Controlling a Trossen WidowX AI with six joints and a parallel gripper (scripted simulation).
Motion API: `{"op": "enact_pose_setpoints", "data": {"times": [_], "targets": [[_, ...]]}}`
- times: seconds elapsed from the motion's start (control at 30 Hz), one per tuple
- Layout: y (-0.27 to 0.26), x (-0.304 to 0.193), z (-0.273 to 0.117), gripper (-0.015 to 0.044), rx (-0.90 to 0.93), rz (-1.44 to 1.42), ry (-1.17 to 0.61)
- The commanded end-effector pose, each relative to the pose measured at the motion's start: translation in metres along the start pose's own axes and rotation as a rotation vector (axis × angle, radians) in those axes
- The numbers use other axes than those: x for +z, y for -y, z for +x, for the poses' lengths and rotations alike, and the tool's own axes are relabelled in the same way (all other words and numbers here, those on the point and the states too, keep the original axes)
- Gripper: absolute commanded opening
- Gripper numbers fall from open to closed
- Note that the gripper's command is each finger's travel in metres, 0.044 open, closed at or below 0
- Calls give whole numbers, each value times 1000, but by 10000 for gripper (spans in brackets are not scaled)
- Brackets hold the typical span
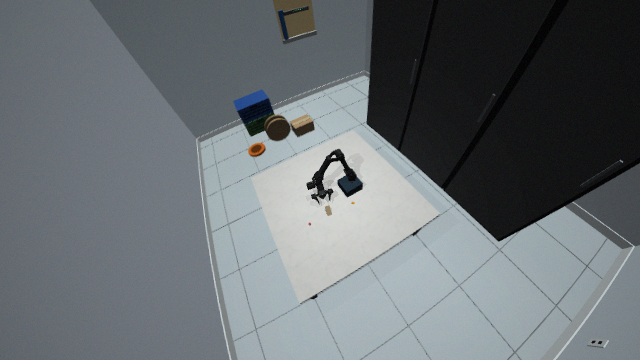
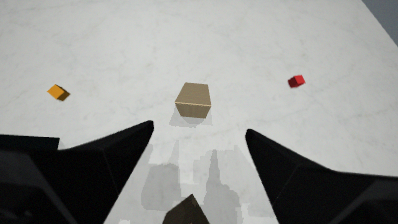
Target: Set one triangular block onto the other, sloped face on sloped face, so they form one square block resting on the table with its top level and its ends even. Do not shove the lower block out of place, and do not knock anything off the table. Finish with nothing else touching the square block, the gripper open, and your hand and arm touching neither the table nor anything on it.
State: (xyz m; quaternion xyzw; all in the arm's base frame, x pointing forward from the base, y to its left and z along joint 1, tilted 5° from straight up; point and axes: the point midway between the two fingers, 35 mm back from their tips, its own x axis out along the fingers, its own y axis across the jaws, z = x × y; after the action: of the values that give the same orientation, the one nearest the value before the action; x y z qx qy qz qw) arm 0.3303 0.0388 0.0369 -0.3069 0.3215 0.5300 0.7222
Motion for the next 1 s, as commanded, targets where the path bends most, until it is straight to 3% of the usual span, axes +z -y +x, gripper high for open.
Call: {"op": "enact_pose_setpoints", "data": {"times": [0.0,0.97], "targets": [[-1,-1,8,440,5,3,-5],[-4,-1,55,440,2,5,-1]]}}
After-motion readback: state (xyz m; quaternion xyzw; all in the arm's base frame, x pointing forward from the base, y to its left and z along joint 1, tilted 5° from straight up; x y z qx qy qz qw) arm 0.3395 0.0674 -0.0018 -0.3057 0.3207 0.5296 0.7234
